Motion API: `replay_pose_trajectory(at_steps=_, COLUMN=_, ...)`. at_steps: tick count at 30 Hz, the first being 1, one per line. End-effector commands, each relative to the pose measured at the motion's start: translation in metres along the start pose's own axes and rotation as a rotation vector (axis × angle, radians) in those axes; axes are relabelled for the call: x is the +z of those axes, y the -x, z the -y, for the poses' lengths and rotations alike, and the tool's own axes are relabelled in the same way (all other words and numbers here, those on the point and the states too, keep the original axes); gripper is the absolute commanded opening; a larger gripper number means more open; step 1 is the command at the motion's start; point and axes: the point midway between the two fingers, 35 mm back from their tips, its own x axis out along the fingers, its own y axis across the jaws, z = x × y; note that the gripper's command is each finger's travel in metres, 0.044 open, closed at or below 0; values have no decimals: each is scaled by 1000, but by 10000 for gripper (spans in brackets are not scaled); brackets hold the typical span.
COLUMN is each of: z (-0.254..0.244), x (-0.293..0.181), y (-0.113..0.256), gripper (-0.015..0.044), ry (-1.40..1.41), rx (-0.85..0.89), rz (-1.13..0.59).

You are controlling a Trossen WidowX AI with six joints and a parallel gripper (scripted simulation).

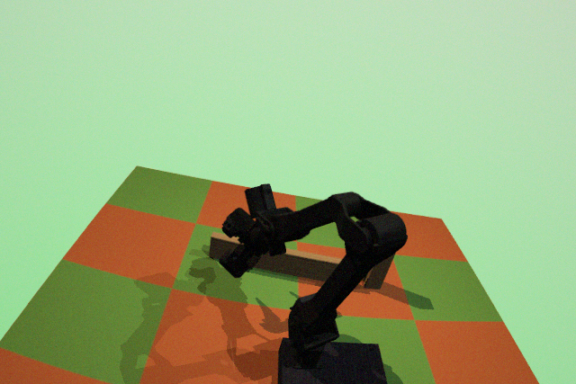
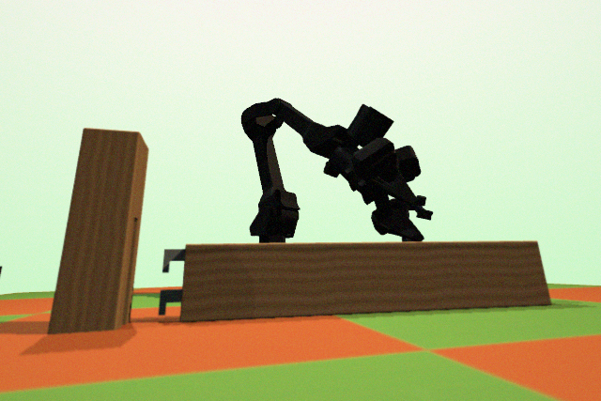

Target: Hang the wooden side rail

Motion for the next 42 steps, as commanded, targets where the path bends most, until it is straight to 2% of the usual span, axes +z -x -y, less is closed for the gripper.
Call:
replay_pose_trajectory(at_steps=1, z=26, x=-28, y=-8, gripper=440, ry=-154, rx=-67, rz=-7)
replay_pose_trajectory(at_steps=11, z=81, x=-94, y=-4, gripper=440, ry=-464, rx=-264, rz=17)
replay_pose_trajectory(at_steps=21, z=118, x=-164, y=24, gripper=440, ry=-727, rx=-488, rz=59)
replay_pose_trajectory(at_steps=36, z=131, x=-254, y=99, gripper=440, ry=-1017, rx=-859, rz=142)
replay_pose_trajectory(at_steps=42, z=131, x=-258, y=103, gripper=440, ry=-1027, rx=-877, rz=145)
